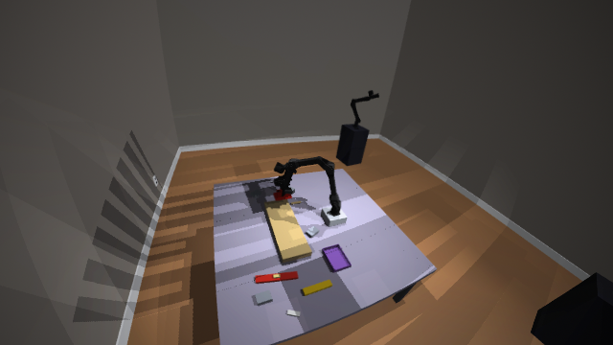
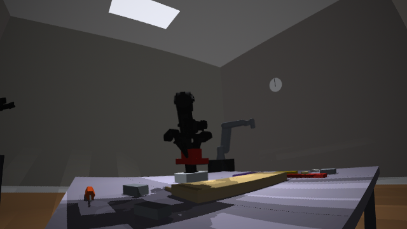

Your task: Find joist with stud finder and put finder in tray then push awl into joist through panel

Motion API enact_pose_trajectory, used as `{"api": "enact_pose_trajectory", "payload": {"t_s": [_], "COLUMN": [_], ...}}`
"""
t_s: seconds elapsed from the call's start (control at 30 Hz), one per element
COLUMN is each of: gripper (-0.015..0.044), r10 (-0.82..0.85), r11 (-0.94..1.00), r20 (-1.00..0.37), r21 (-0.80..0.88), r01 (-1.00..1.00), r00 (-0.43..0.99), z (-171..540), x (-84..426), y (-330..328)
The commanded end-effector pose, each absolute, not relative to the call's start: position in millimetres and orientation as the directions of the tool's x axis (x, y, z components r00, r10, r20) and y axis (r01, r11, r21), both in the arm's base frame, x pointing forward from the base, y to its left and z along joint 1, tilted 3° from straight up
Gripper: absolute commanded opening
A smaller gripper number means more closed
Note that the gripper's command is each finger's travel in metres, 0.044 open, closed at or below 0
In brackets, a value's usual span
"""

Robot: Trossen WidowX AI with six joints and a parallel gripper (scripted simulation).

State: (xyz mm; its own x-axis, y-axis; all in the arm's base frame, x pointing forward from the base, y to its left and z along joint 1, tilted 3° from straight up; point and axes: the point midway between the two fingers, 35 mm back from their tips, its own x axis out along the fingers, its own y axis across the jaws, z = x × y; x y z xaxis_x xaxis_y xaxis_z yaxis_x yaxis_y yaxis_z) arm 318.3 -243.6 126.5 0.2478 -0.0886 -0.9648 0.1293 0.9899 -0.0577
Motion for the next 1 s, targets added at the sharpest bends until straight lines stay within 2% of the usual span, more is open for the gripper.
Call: {"api": "enact_pose_trajectory", "payload": {"t_s": [0.0, 0.97], "gripper": [0.0000, 0.0000], "r10": [-0.095, -0.095], "r11": [0.989, 0.989], "r20": [-0.962, -0.962], "r21": [-0.063, -0.063], "r01": [0.132, 0.131], "r00": [0.255, 0.256], "z": [128, 86], "x": [336, 344], "y": [-246, -251]}}
